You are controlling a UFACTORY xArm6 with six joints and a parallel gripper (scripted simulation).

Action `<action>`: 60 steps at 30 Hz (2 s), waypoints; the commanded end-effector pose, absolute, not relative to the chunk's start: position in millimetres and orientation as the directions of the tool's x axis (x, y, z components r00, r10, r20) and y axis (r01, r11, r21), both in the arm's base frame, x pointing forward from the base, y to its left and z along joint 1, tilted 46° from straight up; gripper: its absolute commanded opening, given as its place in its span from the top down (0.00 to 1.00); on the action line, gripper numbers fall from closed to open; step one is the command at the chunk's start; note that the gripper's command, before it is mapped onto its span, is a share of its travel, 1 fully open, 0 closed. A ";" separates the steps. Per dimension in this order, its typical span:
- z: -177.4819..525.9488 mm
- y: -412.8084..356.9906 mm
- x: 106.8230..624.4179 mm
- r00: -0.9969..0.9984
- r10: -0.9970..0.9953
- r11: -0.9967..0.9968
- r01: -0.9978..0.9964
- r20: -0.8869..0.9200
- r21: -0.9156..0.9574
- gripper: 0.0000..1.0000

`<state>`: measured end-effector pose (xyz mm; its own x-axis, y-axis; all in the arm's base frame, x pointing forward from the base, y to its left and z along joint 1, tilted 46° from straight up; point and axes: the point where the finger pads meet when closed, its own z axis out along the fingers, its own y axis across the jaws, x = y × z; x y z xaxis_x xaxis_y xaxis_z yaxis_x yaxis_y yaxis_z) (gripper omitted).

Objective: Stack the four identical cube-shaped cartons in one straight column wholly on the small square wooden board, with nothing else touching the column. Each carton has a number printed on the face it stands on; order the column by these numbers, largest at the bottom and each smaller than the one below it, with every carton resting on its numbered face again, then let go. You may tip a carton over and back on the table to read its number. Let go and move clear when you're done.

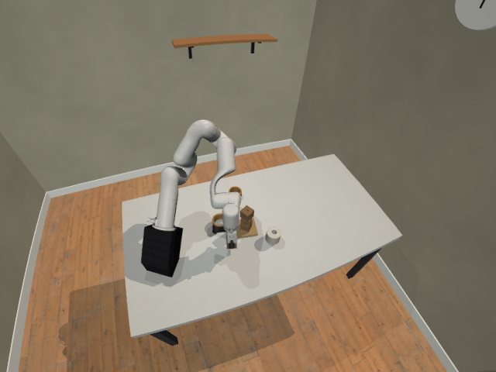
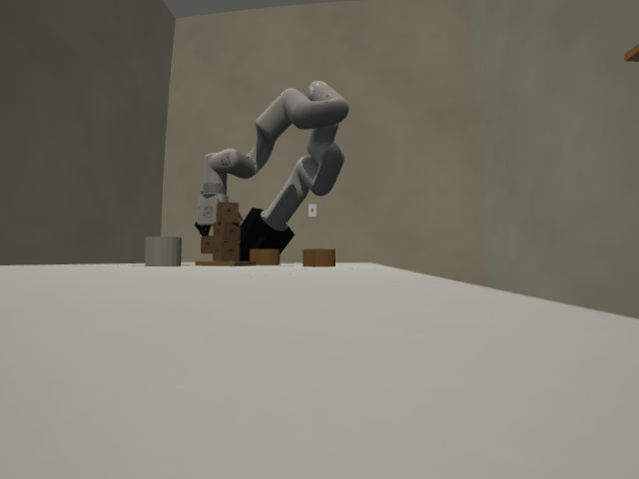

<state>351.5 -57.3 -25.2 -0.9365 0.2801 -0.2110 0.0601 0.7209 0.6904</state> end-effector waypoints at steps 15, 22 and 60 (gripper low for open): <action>90.4 -162.4 295.0 -0.936 0.280 0.721 0.059 -0.212 0.690 1.00; 140.0 -156.5 330.8 -0.936 0.283 0.724 0.064 -0.211 0.687 1.00; 175.7 -85.8 398.4 -0.937 0.280 0.722 0.060 -0.211 0.690 1.00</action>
